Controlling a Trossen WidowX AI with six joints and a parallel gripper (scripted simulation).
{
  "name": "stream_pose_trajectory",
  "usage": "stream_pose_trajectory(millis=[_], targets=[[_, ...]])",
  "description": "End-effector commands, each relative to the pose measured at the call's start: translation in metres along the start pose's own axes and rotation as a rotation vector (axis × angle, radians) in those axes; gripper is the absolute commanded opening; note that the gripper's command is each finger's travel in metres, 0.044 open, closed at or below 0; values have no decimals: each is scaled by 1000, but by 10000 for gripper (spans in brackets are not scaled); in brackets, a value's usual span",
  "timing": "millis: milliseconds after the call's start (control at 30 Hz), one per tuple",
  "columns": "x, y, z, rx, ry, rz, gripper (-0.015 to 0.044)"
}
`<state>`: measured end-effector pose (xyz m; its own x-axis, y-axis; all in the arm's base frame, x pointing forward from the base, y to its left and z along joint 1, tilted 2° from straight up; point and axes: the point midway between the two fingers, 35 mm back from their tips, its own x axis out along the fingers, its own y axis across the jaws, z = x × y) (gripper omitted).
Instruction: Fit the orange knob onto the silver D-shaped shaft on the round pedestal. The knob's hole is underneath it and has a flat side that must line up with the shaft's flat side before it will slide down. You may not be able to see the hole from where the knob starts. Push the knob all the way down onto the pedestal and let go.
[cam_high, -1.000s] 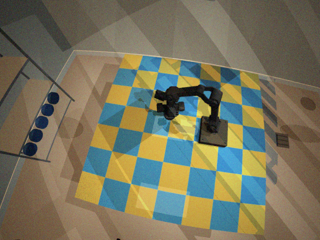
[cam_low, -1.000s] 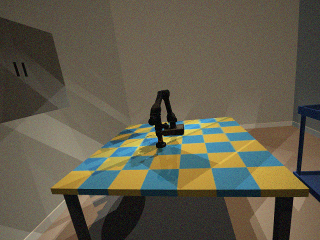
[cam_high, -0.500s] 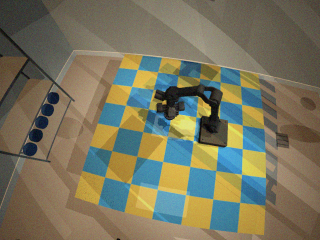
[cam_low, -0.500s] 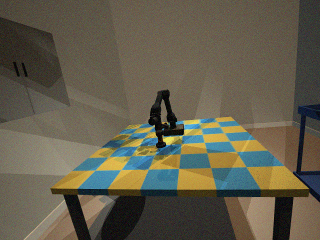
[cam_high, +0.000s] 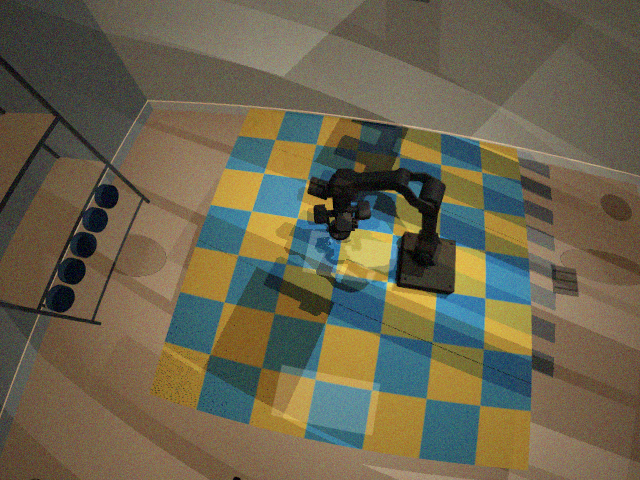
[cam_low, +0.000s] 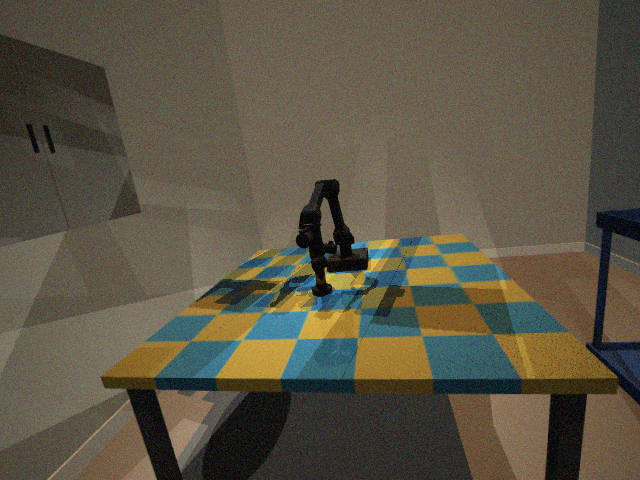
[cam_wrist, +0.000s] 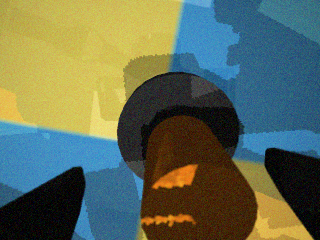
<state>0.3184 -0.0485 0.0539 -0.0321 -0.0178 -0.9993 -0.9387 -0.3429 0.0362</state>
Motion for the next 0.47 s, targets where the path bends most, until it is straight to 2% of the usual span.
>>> stream_pose_trajectory(millis=[0, 100, 433], targets=[[-55, -4, -2, 3, 19, -36, 440], [-79, 0, 0, 3, 19, -36, 440], [-79, -3, -2, 3, 19, -36, 440]])
